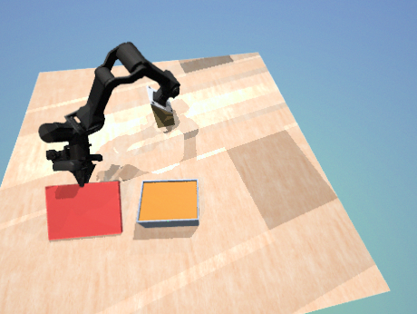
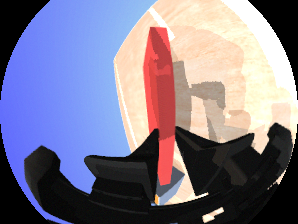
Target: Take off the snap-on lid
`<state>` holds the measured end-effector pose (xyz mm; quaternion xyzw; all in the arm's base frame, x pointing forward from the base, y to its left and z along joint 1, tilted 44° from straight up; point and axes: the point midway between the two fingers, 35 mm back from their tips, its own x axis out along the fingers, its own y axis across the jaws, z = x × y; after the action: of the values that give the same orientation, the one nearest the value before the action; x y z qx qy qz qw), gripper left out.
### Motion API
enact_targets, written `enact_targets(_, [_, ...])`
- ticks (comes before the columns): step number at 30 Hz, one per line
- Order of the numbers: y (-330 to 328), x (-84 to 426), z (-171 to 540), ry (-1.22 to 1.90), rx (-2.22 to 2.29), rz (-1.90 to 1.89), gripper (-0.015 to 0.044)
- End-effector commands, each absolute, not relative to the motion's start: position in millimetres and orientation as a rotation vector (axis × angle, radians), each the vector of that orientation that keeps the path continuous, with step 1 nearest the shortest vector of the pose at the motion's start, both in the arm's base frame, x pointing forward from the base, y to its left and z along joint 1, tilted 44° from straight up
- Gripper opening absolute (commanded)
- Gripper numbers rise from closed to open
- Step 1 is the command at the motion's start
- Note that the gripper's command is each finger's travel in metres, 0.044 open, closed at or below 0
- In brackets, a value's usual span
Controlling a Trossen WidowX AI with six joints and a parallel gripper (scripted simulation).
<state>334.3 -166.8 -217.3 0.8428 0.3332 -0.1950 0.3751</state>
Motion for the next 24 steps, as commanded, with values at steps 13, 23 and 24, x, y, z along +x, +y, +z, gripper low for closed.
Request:
enact_targets(13, [-145.7, 327.3, -234.8, 0.889, 2.169, -0.521, 0.0])
enact_targets(23, [-140.2, 326.4, -240.7, 0.889, 2.169, -0.521, 0.0])
enact_targets(24, [-139.7, 326.3, -241.3, 0.889, 2.169, -0.521, 0.0])
